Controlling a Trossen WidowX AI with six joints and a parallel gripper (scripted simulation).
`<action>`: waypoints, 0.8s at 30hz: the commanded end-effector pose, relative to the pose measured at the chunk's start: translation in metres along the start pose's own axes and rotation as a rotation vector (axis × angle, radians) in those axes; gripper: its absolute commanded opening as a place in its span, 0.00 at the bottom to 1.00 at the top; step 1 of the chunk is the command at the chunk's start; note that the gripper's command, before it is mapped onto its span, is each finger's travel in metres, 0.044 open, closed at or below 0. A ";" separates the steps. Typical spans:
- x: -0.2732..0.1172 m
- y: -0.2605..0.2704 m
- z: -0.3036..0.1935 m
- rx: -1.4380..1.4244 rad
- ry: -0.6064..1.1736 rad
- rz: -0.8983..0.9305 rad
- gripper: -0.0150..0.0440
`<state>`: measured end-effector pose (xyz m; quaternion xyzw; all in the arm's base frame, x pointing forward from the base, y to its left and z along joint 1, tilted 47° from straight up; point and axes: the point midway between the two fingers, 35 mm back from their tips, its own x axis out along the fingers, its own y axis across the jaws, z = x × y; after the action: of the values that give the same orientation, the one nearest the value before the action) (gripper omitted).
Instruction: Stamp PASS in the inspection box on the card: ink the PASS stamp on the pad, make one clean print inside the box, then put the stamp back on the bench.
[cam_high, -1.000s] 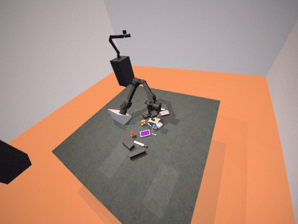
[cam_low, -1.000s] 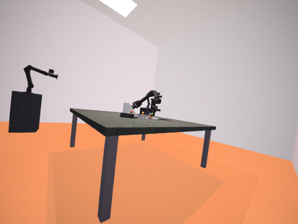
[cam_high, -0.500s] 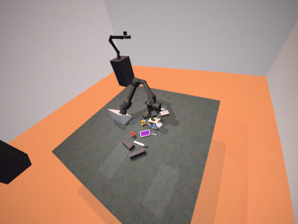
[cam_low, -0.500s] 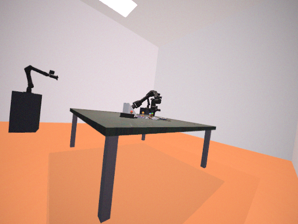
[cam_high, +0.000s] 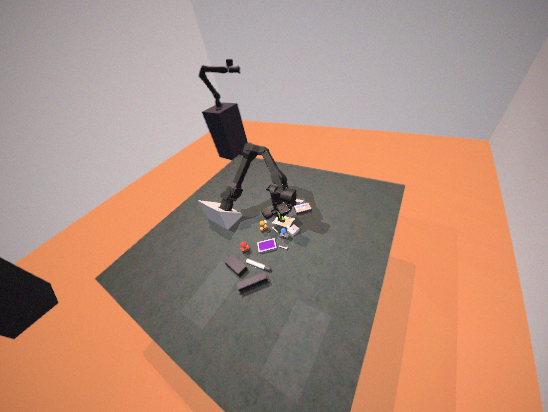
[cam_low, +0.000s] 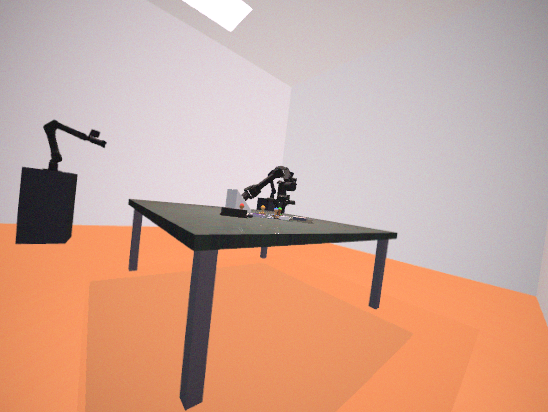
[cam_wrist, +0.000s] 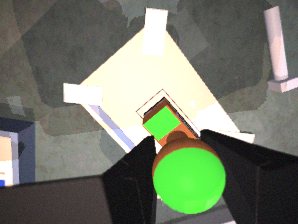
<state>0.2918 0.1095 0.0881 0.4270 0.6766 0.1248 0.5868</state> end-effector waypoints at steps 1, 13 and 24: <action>0.001 0.001 0.000 -0.002 0.003 0.002 0.25; -0.005 0.001 0.000 -0.002 0.003 0.001 0.25; -0.009 0.001 0.000 -0.002 0.003 0.001 0.25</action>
<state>0.2901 0.1050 0.0926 0.4264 0.6796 0.1236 0.5840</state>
